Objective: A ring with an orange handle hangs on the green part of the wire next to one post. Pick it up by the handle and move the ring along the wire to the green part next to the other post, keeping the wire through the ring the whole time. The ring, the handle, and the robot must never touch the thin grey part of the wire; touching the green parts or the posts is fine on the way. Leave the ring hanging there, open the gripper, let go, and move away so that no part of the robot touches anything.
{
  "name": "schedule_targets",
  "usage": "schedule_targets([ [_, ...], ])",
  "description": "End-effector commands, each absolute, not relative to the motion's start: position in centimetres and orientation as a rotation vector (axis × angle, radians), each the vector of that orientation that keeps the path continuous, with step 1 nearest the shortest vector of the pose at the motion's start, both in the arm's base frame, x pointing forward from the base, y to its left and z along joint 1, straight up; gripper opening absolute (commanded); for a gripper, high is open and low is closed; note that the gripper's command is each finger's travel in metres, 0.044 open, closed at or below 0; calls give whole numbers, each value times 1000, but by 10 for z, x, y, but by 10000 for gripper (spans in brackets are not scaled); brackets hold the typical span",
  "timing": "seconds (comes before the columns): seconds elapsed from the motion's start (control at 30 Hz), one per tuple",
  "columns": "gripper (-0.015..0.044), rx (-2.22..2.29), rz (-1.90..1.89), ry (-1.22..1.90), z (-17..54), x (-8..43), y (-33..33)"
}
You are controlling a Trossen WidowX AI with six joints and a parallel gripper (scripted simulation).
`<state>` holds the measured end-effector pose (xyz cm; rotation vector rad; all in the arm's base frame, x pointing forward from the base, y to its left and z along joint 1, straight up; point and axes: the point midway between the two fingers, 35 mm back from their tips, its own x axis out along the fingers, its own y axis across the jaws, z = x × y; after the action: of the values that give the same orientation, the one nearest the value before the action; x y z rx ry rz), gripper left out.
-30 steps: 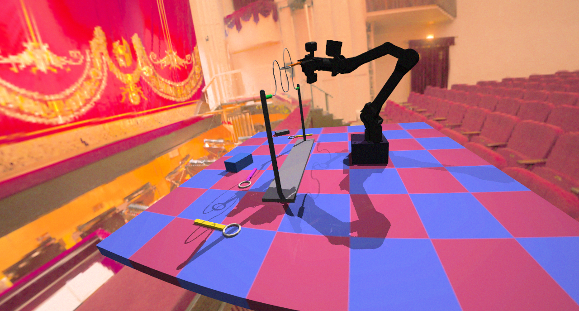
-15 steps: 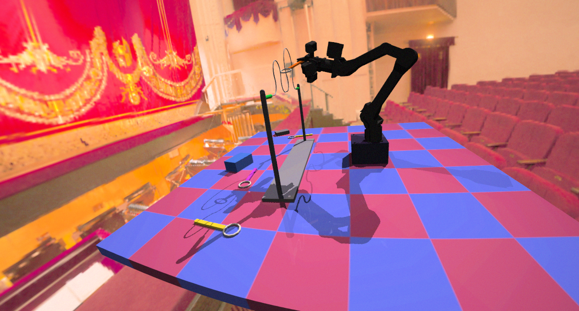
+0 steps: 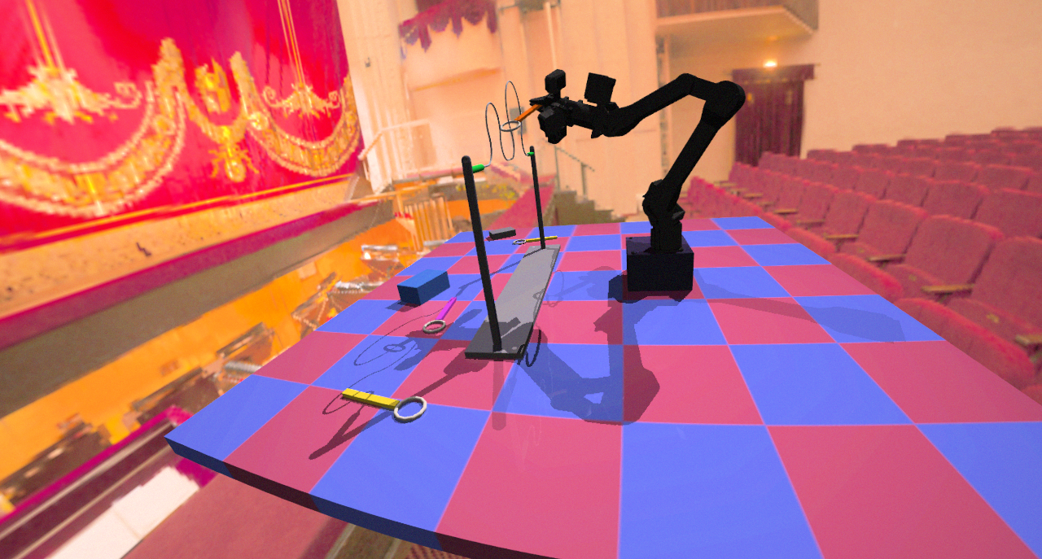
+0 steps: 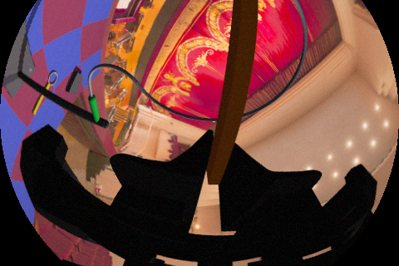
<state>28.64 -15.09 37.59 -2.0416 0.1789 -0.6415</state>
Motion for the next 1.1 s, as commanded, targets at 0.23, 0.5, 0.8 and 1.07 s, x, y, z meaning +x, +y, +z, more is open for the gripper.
schedule_targets([
  [0.23, -150, -2058, -634, 180, 366, 288, -156],
  [0.5, -150, -1997, -621, 197, 353, 288, -164],
  [0.8, -150, -1859, -592, 233, 331, 289, -173],
  [1.07, -150, -1710, -558, 270, 307, 289, -179],
])
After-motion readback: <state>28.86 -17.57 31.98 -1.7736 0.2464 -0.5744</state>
